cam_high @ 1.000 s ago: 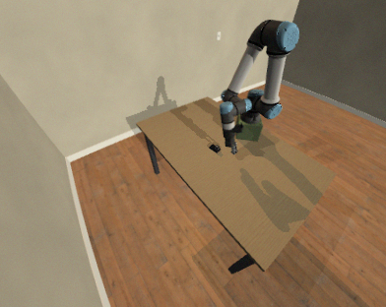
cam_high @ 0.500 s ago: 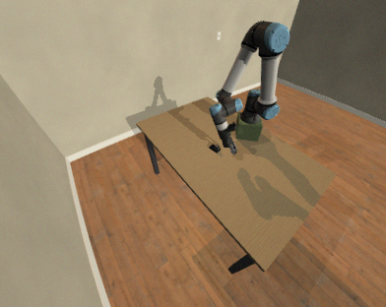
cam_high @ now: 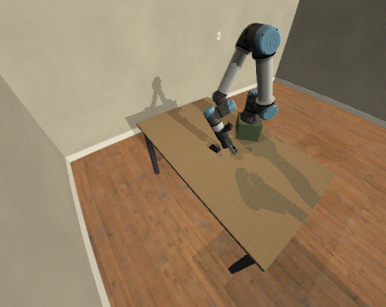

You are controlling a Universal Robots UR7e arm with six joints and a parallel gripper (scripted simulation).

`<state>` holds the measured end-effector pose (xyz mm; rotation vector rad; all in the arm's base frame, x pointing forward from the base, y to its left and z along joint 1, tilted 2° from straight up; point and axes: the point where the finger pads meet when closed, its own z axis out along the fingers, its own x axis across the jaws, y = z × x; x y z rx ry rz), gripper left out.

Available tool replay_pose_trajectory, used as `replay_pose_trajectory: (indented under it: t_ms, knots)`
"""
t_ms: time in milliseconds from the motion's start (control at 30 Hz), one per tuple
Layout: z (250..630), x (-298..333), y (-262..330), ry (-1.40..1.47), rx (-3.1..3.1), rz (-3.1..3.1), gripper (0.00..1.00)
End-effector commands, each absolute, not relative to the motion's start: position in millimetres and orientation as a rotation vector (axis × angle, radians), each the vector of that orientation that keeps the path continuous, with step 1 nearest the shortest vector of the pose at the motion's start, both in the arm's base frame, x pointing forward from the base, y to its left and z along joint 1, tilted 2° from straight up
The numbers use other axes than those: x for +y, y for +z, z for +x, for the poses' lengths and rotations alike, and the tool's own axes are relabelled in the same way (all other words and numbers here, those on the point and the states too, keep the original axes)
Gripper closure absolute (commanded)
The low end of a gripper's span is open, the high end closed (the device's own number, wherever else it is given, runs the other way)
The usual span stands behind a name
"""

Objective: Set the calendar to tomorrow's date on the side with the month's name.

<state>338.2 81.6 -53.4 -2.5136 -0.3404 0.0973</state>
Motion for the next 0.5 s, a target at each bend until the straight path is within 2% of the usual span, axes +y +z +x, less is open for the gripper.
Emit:
replay_pose_trajectory:
  t_ms: [0,467]
  knots:
    - [339.0,80.1,-53.8,0.112,-0.327,-2.396,0.43]
    - [339.5,79.6,-53.5,0.112,-0.321,-2.369,0.43]
